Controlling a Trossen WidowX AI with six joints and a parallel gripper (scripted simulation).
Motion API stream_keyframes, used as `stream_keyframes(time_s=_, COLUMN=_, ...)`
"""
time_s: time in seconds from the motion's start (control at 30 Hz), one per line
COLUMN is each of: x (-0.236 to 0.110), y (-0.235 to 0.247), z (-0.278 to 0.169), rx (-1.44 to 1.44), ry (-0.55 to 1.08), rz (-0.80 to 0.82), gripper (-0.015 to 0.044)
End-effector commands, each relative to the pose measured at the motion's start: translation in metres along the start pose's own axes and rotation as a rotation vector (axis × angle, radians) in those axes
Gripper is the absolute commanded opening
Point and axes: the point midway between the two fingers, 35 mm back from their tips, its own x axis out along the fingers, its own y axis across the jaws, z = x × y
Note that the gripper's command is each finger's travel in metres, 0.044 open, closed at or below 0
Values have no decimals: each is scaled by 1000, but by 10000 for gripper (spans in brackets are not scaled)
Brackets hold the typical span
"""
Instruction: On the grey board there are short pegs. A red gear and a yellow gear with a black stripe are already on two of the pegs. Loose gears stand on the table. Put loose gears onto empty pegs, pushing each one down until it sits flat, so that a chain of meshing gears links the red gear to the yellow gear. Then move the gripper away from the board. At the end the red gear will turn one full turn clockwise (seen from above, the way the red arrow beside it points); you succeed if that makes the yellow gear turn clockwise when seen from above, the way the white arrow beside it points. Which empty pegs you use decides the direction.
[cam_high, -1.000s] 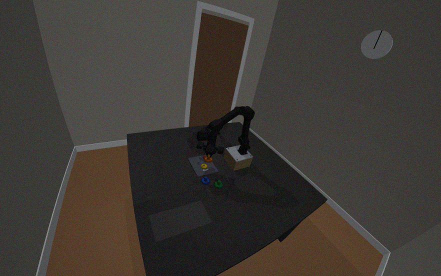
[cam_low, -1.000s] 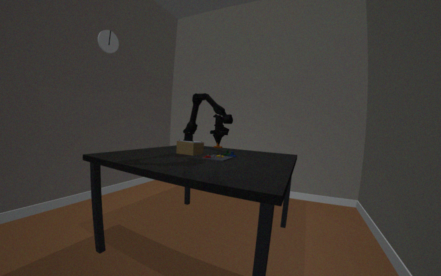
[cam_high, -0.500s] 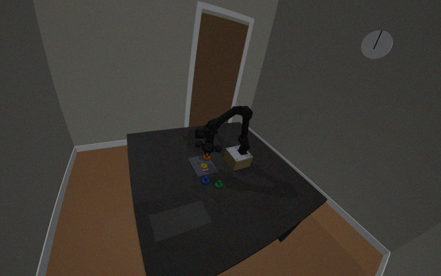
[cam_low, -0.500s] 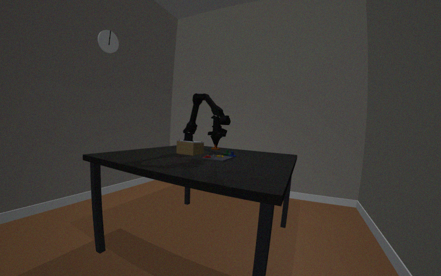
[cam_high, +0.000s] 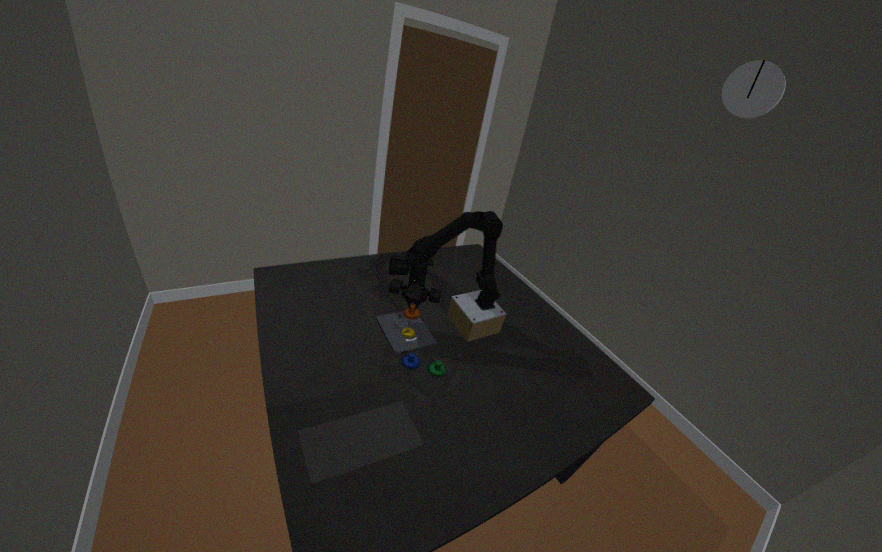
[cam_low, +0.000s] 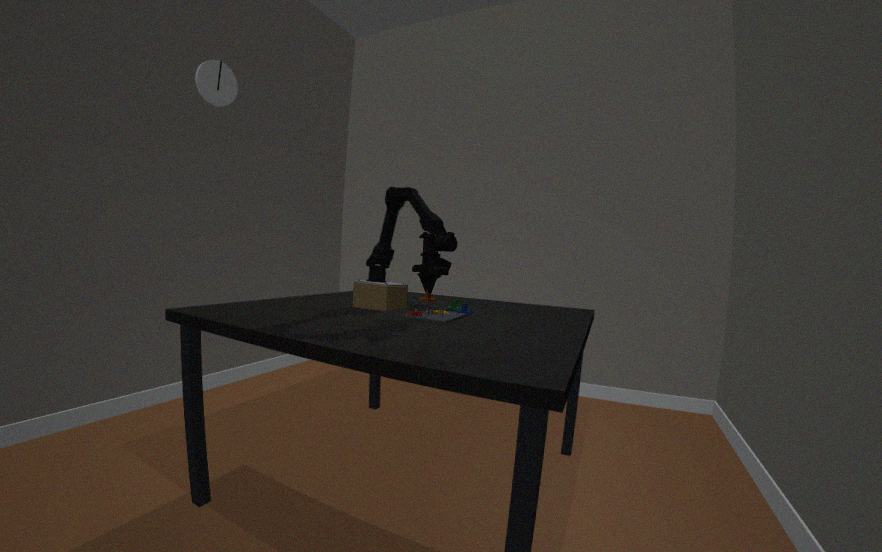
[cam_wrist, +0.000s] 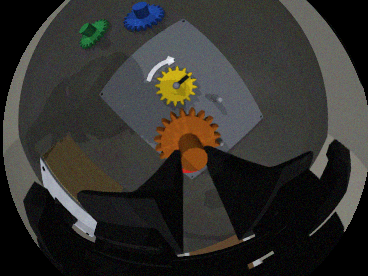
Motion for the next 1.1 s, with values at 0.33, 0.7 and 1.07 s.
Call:
stream_keyframes(time_s=0.33, x=-1, y=0, z=0, rx=-6, ry=-2, rz=2, gripper=0)
stream_keyframes(time_s=0.7, x=6, y=0, z=0, rx=-71, ry=-2, rz=2, gripper=0)
stream_keyframes(time_s=1.07, x=23, y=0, z=0, rx=-133, ry=-2, rz=2, gripper=0)
